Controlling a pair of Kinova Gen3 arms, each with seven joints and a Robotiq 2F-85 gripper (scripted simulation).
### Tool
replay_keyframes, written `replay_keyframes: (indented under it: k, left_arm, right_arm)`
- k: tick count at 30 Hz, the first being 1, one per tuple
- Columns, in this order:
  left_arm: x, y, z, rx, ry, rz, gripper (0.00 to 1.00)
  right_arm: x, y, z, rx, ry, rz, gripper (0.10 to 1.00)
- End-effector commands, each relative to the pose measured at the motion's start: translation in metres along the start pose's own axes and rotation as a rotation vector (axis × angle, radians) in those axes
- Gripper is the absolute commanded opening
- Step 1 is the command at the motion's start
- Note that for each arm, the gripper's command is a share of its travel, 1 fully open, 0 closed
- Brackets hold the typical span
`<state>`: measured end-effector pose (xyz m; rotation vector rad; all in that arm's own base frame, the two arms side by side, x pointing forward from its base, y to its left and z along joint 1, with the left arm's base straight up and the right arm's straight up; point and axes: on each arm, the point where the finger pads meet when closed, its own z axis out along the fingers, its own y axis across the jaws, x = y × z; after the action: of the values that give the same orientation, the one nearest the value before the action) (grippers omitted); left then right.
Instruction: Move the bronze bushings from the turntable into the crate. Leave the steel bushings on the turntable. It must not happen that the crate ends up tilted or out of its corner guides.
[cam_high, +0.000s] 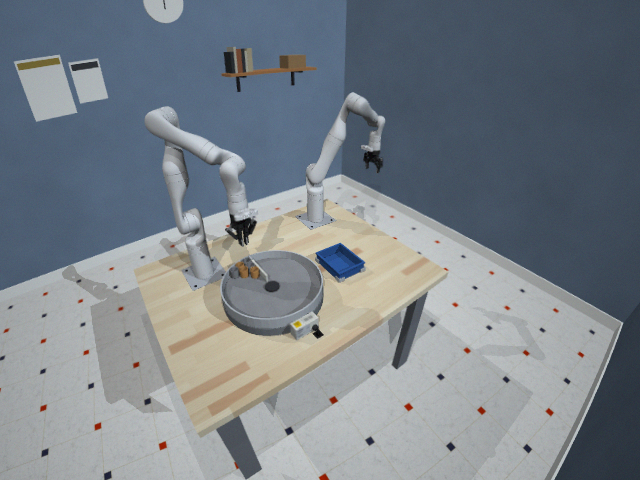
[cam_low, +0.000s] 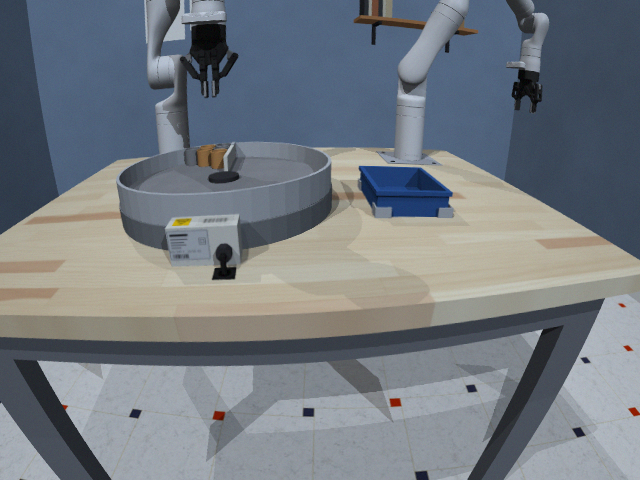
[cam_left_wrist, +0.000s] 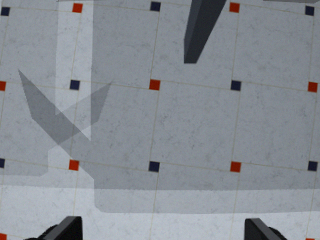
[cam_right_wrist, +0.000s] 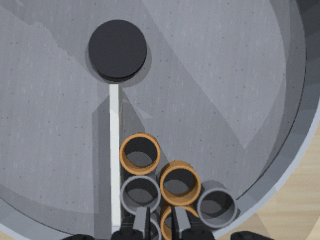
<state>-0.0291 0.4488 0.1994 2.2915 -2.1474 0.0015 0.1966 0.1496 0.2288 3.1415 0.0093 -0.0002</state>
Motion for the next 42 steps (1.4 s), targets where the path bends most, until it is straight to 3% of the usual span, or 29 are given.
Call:
replay_keyframes:
  k: [1,7,15,17,26,31,42]
  left_arm:
    - [0.0,0.0,-0.001,0.0,-0.002,0.0,1.0]
    - [0.0,0.0,-0.001,0.0,-0.002,0.0,1.0]
    - [0.0,0.0,-0.001,0.0,-0.002,0.0,1.0]
    - [0.0,0.0,-0.001,0.0,-0.002,0.0,1.0]
    - [0.0,0.0,-0.001,0.0,-0.002,0.0,1.0]
    - [0.0,0.0,-0.001,0.0,-0.002,0.0,1.0]
    - [0.0,0.0,-0.001,0.0,-0.002,0.0,1.0]
  right_arm:
    - [0.001,0.0,0.001,0.0,0.001,-0.002,0.213]
    - [0.006,0.0,0.014,-0.002,0.002,-0.029,0.213]
    - [0.015,-0.001,0.048,0.0,0.002,-0.104,0.213]
    - [0.015,-0.001,0.048,0.0,0.002,-0.104,0.213]
    - [0.027,-0.001,0.083,-0.001,0.002,-0.178,0.213]
    - [0.028,-0.002,0.09,0.001,0.001,-0.194,0.213]
    - [0.028,-0.002,0.09,0.001,0.001,-0.195,0.213]
